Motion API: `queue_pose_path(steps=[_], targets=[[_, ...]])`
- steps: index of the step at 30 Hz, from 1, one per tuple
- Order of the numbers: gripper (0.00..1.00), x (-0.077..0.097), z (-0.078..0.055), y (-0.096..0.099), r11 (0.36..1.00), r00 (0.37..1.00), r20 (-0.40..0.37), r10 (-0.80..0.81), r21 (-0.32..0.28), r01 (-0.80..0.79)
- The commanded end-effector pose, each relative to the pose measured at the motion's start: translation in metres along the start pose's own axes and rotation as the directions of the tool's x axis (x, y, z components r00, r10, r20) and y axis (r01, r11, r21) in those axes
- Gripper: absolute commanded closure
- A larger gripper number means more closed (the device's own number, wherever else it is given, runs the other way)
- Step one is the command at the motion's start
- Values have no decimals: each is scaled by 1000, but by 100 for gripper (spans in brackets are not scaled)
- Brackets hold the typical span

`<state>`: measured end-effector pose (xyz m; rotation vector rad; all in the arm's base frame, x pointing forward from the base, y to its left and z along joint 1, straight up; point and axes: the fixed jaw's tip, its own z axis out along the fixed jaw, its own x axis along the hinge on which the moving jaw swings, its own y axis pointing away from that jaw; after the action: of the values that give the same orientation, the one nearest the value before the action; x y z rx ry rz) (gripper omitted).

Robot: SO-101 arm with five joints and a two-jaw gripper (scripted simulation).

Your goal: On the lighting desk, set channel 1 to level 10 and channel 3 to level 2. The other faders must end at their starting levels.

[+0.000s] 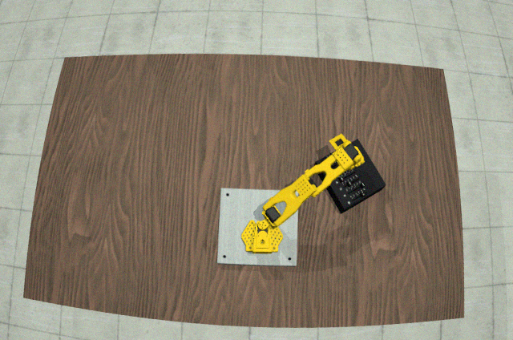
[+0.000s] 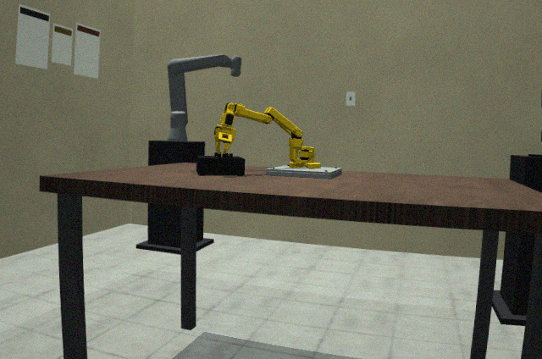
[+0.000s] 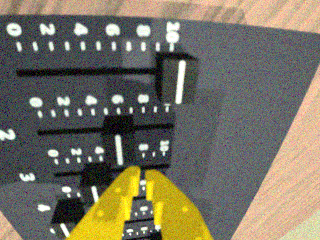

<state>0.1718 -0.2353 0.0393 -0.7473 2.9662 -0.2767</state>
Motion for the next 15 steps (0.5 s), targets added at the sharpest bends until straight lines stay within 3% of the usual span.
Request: queue_pose_path(steps=[1, 15], targets=[[100, -4, 8, 13, 996, 1000, -6, -9, -83, 9], [100, -4, 7, 16, 996, 1000, -8, -10, -94, 9]])
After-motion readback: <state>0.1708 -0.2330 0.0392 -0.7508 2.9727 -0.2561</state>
